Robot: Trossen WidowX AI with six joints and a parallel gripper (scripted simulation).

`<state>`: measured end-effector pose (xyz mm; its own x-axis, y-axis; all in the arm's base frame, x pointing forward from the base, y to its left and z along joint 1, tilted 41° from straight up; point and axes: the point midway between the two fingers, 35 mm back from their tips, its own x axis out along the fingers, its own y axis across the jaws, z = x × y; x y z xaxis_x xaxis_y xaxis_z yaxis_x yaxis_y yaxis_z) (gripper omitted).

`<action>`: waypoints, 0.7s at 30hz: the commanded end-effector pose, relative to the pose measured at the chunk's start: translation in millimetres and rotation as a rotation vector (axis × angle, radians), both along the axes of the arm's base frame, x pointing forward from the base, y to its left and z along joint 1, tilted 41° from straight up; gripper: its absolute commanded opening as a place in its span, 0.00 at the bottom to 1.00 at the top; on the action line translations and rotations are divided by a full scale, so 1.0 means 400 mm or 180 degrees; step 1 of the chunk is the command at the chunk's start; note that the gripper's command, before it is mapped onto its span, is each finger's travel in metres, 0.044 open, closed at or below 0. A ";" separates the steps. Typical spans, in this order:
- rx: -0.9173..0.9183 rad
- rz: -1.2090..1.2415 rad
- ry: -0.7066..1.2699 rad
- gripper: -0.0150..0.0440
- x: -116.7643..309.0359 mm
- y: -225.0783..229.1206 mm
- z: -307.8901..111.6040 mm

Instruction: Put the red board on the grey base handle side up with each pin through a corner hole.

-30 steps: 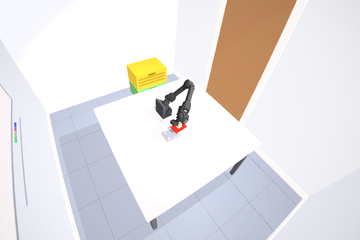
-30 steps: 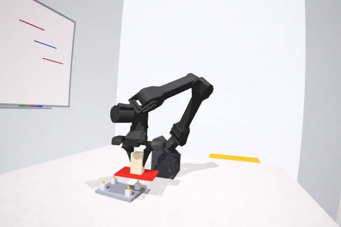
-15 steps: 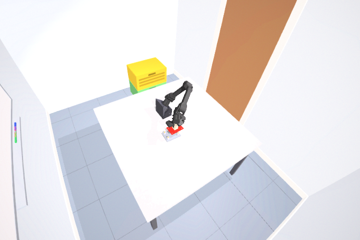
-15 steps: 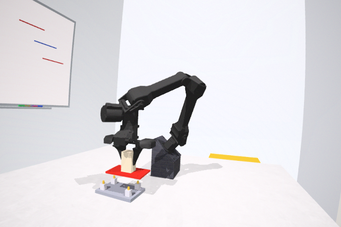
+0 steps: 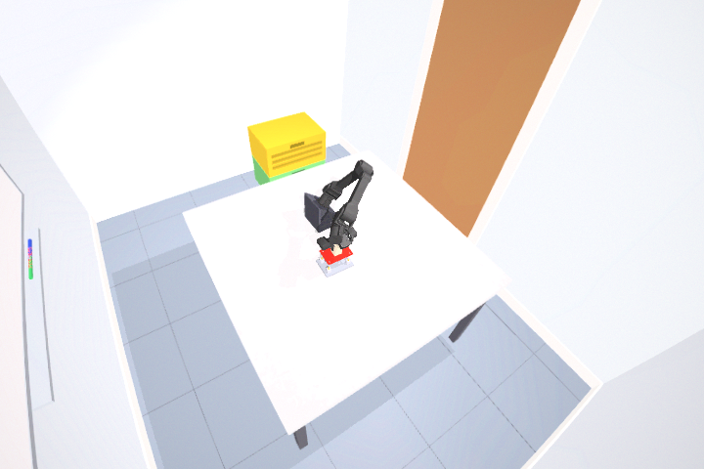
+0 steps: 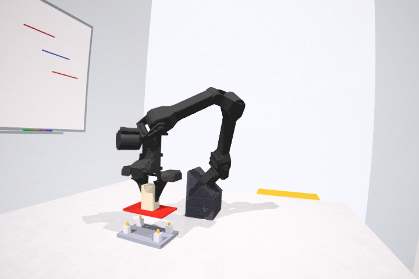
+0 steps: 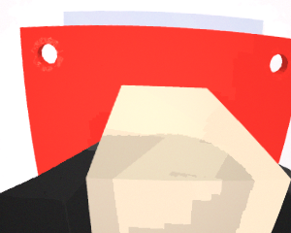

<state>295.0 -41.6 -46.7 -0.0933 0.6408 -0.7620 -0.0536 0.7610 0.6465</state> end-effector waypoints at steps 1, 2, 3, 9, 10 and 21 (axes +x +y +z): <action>-0.0001 0.0013 -0.0008 0.25 0.001 0.004 0.003; -0.0001 0.0013 -0.0008 0.25 0.001 0.004 0.003; -0.0001 0.0013 -0.0008 0.25 0.001 0.004 0.003; -0.0001 0.0013 -0.0008 0.25 0.001 0.004 0.003; -0.0002 0.0013 -0.0008 0.25 0.001 0.004 0.003; -0.0003 0.0001 0.0000 0.25 0.005 0.006 -0.026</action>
